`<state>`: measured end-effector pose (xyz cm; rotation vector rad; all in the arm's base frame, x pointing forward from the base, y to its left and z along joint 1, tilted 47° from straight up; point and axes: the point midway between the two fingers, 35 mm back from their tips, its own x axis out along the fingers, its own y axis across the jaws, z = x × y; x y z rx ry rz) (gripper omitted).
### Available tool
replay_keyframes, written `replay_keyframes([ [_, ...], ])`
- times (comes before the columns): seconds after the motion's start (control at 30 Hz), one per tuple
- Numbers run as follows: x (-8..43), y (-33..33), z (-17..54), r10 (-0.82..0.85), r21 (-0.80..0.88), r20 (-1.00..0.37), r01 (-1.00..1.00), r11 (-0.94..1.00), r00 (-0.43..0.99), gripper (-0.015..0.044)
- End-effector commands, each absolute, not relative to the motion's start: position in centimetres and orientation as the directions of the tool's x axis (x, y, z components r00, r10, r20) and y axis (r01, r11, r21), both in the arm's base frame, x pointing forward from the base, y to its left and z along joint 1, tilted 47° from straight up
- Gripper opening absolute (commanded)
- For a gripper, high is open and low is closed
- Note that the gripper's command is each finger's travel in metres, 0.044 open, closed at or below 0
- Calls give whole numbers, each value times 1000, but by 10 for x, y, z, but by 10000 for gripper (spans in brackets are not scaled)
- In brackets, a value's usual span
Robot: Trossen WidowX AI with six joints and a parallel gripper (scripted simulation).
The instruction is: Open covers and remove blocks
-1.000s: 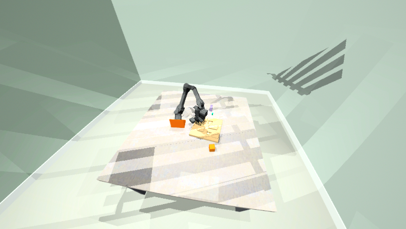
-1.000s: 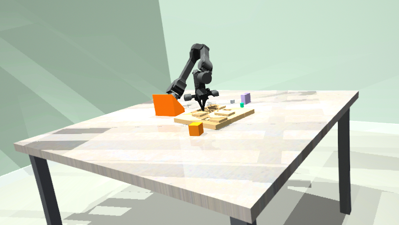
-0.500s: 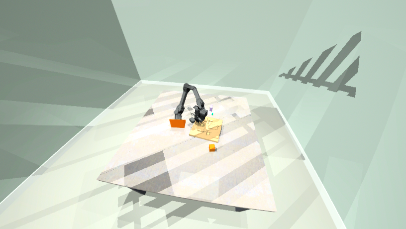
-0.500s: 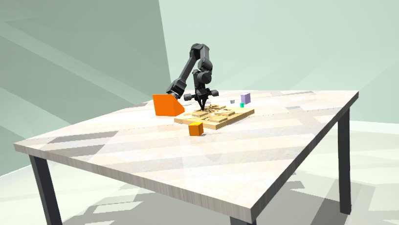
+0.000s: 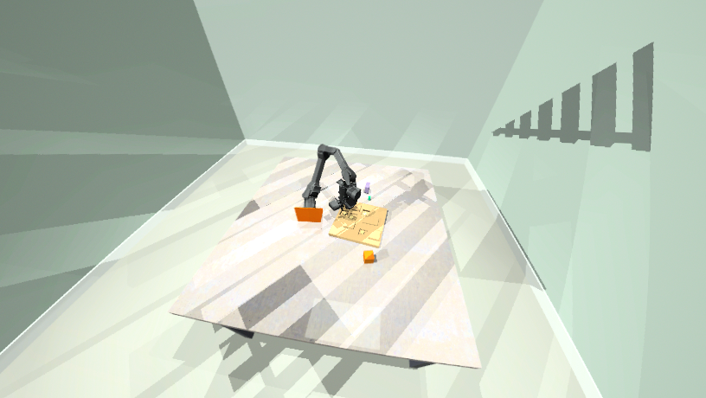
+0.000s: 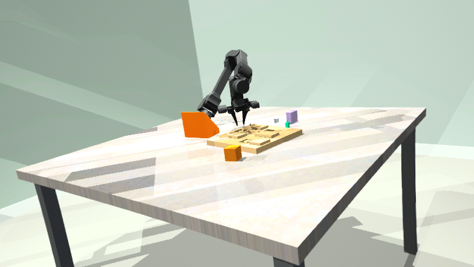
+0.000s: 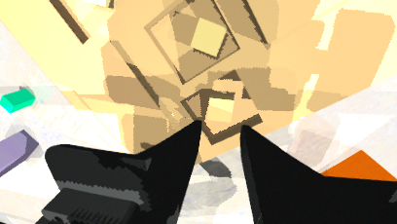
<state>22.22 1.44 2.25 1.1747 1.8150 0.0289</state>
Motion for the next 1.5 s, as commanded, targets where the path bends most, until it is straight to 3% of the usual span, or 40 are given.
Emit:
replay_keyframes([
  [0.0,225,1,34,716,470,-692,696,543,-92,144],
  [1.47,223,16,21,717,471,-691,695,543,-92,144],
])
